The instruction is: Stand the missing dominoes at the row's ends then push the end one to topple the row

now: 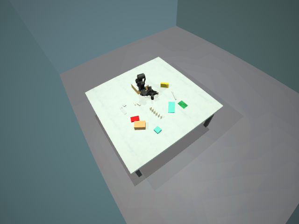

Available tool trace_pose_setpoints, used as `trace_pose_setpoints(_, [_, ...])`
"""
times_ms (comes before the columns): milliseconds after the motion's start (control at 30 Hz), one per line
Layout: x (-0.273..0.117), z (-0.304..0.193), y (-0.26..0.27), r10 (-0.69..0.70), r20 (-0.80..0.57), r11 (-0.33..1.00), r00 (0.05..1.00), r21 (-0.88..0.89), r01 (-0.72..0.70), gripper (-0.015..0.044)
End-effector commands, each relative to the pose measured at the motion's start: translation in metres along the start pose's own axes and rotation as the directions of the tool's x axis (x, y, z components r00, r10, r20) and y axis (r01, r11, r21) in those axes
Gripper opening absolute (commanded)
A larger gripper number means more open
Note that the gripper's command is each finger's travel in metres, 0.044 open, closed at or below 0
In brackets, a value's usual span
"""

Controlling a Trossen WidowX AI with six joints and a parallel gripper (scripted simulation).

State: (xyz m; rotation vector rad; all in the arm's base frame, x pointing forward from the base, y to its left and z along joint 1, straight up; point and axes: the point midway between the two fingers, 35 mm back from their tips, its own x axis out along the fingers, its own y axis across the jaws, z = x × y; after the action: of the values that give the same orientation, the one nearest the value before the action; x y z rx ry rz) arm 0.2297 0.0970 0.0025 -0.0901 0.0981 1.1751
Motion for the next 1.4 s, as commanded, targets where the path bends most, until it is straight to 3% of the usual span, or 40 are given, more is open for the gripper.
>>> trace_pose_setpoints(0, [0.001, -0.008, 0.001, -0.003, -0.006, 1.0, 1.0, -0.005, 0.003, 0.0028])
trace_pose_setpoints(667, [0.004, -0.023, 0.007, 0.001, -0.013, 1.0, 1.0, -0.006, -0.001, 0.0028])
trace_pose_setpoints(1167, [0.004, -0.023, 0.007, 0.001, -0.013, 1.0, 1.0, -0.006, -0.001, 0.0422])
trace_pose_setpoints(1367, [0.001, 0.001, 0.004, 0.003, -0.012, 1.0, 1.0, -0.004, -0.003, 0.044])
